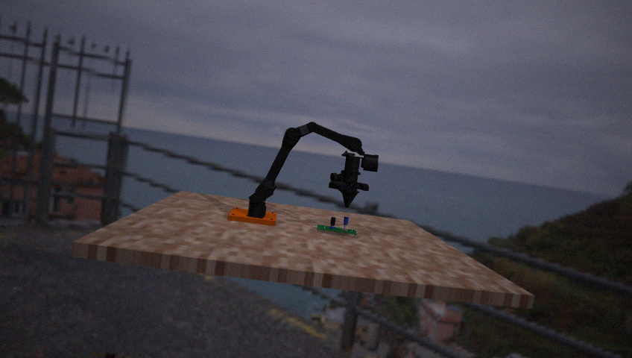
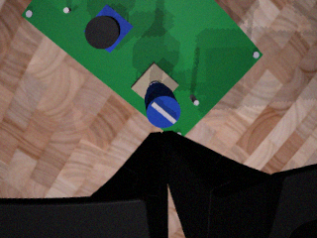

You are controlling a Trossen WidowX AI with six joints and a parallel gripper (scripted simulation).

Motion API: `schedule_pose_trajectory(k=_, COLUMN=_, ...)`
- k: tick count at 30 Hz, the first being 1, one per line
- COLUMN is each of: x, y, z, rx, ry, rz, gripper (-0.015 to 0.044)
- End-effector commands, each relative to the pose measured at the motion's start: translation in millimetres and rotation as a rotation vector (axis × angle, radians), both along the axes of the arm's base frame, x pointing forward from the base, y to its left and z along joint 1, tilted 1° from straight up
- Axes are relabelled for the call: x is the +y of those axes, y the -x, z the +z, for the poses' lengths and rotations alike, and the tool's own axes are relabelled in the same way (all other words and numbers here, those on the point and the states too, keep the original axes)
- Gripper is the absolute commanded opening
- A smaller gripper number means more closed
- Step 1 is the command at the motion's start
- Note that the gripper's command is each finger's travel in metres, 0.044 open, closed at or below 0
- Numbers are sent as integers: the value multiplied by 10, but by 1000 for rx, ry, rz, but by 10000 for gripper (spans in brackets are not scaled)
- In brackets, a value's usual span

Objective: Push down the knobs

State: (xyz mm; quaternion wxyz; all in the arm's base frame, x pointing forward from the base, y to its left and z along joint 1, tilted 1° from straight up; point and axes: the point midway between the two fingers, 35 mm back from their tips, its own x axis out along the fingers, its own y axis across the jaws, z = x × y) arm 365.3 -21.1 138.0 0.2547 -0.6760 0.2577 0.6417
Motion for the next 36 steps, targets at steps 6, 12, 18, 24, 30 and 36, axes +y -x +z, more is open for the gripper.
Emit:
schedule_pose_trajectory(k=6, x=11, y=-35, z=39, rx=11, ry=5, rz=288, gripper=0)
schedule_pose_trajectory(k=12, x=14, y=-53, z=59, rx=20, ry=10, rz=496, gripper=0)
schedule_pose_trajectory(k=18, x=16, y=-60, z=68, rx=24, ry=12, rz=583, gripper=0)
schedule_pose_trajectory(k=24, x=13, y=-66, z=-132, rx=24, ry=12, rz=583, gripper=0)
schedule_pose_trajectory(k=30, x=12, y=-68, z=-169, rx=24, ry=12, rz=583, gripper=0)
schedule_pose_trajectory(k=36, x=11, y=-72, z=-267, rx=24, ry=12, rz=583, gripper=0)
